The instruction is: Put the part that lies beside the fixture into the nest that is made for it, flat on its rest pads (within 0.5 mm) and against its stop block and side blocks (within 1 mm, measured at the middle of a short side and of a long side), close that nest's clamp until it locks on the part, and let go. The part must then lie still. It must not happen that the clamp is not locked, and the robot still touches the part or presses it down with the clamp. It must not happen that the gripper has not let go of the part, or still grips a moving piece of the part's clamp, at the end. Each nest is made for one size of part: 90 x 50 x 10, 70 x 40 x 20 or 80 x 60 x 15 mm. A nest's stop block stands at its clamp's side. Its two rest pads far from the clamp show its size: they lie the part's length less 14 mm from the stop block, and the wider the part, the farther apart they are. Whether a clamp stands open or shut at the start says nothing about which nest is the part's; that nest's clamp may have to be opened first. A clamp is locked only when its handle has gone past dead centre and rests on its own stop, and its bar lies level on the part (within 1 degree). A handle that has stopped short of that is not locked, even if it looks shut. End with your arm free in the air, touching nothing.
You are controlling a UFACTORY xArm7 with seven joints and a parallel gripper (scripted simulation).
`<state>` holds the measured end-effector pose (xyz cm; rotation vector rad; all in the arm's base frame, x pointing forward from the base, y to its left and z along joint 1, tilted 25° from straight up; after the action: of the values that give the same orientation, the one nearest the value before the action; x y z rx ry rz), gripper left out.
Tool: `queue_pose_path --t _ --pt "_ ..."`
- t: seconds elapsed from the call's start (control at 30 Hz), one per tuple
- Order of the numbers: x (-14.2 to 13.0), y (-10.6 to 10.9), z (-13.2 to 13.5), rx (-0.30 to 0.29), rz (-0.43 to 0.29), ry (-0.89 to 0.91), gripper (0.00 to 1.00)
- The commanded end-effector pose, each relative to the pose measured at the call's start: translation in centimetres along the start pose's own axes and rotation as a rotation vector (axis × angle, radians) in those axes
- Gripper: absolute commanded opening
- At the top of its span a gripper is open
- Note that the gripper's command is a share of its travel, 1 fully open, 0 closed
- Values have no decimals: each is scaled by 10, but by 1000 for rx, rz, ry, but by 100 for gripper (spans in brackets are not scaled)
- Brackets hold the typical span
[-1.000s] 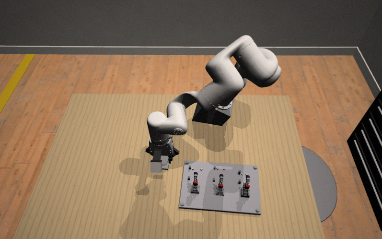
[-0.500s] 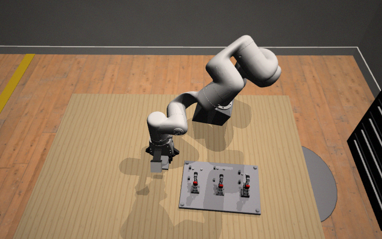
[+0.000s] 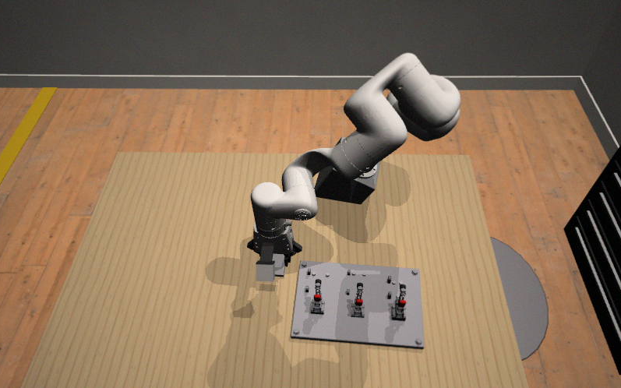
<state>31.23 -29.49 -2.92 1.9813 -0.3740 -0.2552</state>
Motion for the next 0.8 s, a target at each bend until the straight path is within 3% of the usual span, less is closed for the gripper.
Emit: queue_pose_path --t 0.0,0.77 --pt "-2 1 -19 -3 5 -1 0" --pt "-27 -6 -186 -3 5 -1 0"
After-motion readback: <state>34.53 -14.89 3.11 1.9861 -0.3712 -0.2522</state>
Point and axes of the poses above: the point where the finger pads meet when closed, its own y axis back along the fingers, its own z axis across the jaws, x = y × z, the point moved 5 cm from there along y, back along the fingers, and after that the axes turned 9 degrees about -y, right-handed, at the moved point
